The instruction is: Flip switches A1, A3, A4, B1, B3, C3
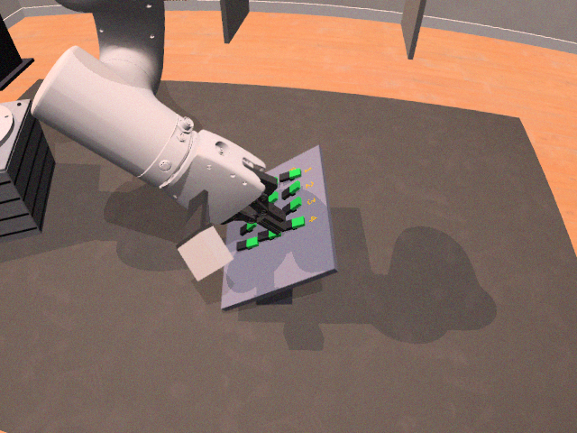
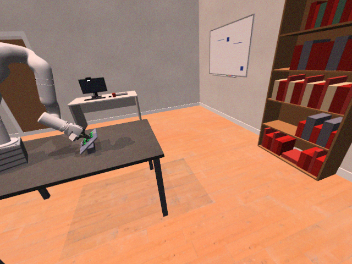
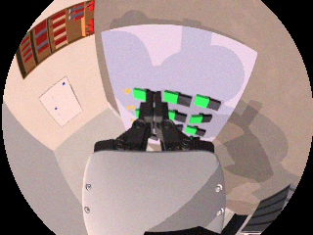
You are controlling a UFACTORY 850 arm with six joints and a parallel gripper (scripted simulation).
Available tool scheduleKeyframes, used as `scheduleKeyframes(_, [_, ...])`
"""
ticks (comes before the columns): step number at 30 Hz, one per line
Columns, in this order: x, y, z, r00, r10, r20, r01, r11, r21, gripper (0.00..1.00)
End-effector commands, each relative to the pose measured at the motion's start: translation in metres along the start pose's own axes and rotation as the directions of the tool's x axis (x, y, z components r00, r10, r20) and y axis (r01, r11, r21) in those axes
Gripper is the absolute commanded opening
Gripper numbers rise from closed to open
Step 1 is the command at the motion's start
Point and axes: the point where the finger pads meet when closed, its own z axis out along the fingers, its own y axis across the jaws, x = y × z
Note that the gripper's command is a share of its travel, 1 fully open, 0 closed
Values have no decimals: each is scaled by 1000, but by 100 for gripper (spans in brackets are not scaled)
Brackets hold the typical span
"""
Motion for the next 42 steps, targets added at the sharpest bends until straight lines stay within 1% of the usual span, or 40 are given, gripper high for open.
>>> scheduleKeyframes(1, [0,-1,2,1000,0,0,0,1000,2,0])
scheduleKeyframes(21, [0,-1,7,1000,0,0,0,1000,2,0])
scheduleKeyframes(36, [0,-1,7,1000,0,0,0,1000,2,0])
scheduleKeyframes(42, [0,-1,1,1000,0,0,0,1000,2,0])
